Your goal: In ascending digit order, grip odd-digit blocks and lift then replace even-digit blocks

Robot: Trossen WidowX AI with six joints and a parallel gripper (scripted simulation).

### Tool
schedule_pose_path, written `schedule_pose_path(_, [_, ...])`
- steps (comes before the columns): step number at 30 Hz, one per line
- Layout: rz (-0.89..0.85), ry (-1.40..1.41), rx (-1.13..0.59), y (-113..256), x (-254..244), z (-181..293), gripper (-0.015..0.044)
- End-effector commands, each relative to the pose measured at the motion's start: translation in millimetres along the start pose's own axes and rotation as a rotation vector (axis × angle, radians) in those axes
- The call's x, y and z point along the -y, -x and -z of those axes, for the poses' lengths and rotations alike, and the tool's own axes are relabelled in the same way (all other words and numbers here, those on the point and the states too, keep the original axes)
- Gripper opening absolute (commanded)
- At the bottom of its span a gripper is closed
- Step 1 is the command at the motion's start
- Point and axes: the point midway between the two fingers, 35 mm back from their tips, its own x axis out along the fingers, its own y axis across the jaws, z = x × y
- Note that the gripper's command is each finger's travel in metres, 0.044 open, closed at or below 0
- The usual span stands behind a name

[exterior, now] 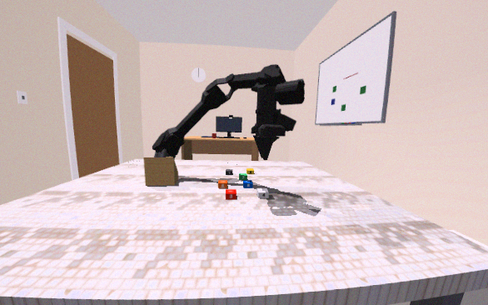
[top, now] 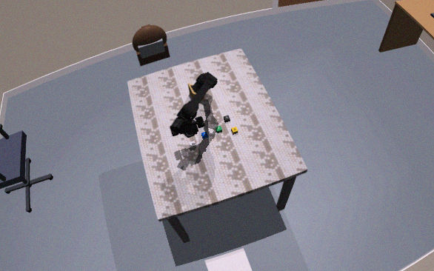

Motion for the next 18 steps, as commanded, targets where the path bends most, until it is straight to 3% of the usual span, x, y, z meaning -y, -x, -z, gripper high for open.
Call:
schedule_pose_path(1, [-0.004, -0.008, 0.004, -29, 3, -4, 0.0225])
schedule_pose_path(4, [-0.006, -0.007, 0.004, -67, 1, -2, 0.0304])
schedule_pose_path(8, [-0.007, -0.007, 0.004, -76, 0, -1, 0.0400])
schedule_pose_path(18, [-0.008, -0.007, 0.005, -90, 0, -2, 0.0400])
